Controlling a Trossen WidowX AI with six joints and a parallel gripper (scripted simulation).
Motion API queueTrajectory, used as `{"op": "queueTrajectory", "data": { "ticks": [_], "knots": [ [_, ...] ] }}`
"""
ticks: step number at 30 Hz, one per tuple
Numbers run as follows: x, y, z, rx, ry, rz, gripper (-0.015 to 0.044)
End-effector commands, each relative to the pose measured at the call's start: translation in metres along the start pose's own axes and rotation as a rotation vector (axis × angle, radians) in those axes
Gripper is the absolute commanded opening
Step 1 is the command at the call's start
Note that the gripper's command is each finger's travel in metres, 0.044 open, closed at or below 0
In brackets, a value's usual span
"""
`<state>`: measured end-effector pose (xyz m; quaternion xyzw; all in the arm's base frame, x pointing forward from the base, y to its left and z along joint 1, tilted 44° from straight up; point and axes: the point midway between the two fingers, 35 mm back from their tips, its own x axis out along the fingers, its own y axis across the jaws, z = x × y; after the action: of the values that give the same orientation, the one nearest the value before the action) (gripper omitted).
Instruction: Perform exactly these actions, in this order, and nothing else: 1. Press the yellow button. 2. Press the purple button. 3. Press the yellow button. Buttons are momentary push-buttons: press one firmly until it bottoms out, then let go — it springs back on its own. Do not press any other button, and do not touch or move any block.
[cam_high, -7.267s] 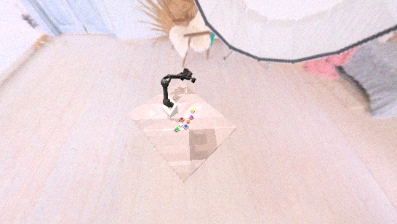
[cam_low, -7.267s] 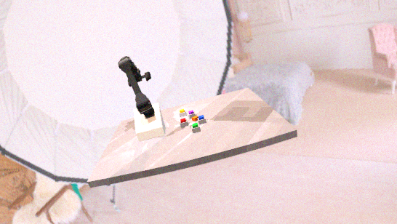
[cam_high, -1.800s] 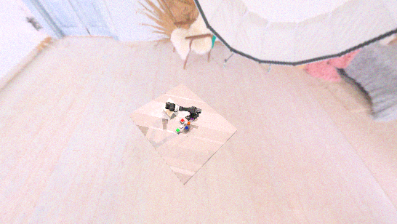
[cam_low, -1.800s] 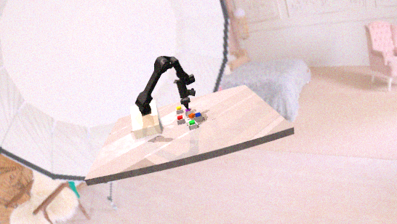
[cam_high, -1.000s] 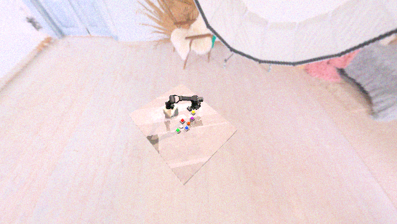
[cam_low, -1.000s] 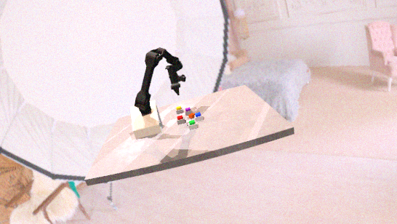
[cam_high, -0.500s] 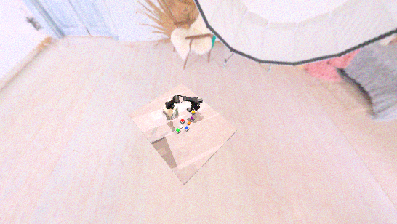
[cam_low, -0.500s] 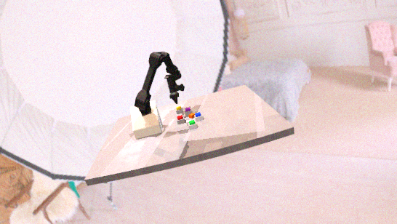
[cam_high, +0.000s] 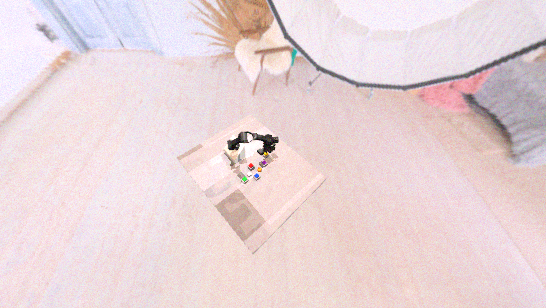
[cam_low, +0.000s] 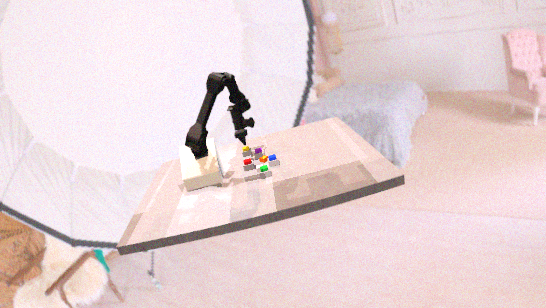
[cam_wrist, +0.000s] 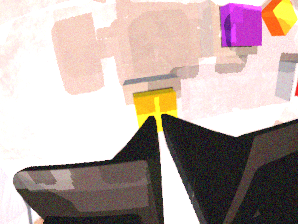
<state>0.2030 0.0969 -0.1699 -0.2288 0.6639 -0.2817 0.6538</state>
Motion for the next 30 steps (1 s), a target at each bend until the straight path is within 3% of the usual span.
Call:
{"op": "queueTrajectory", "data": {
  "ticks": [1,30],
  "knots": [
    [0.007,-0.001,-0.001,-0.006,0.001,-0.007,0.0020],
    [0.020,-0.001,-0.001,-0.006,0.001,-0.008,0.0020]
  ]
}}
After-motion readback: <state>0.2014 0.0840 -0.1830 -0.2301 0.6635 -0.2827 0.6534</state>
